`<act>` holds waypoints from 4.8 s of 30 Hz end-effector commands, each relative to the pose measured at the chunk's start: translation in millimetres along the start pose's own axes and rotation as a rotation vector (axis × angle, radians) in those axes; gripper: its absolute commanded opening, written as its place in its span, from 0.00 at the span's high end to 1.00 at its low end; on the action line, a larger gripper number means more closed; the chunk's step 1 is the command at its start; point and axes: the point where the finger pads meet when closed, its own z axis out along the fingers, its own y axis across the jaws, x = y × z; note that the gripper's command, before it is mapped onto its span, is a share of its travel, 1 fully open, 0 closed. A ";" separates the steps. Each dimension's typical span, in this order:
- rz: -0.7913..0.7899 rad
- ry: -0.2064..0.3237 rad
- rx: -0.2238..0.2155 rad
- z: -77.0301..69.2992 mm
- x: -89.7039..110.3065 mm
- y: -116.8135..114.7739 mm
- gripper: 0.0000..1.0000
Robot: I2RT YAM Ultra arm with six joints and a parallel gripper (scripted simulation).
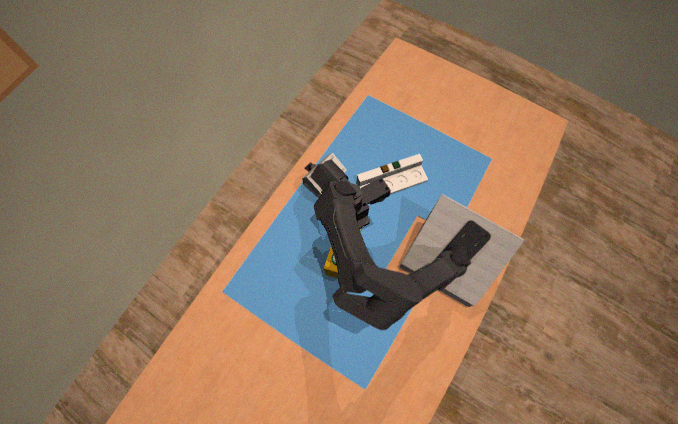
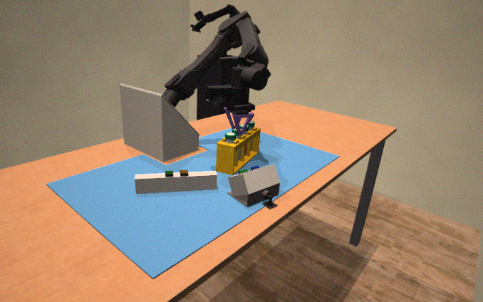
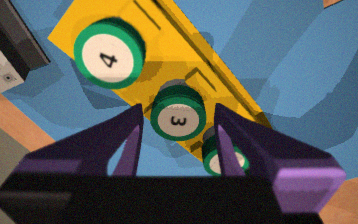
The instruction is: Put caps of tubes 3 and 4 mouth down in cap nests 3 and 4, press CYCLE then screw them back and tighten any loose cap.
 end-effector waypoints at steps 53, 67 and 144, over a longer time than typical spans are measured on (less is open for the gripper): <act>-1.345 -0.004 -0.010 -0.1 0.3 2.2 1.00; -1.945 -0.008 -0.010 -0.5 0.3 2.2 1.00; -2.486 -0.011 -0.008 -1.3 0.2 2.2 0.51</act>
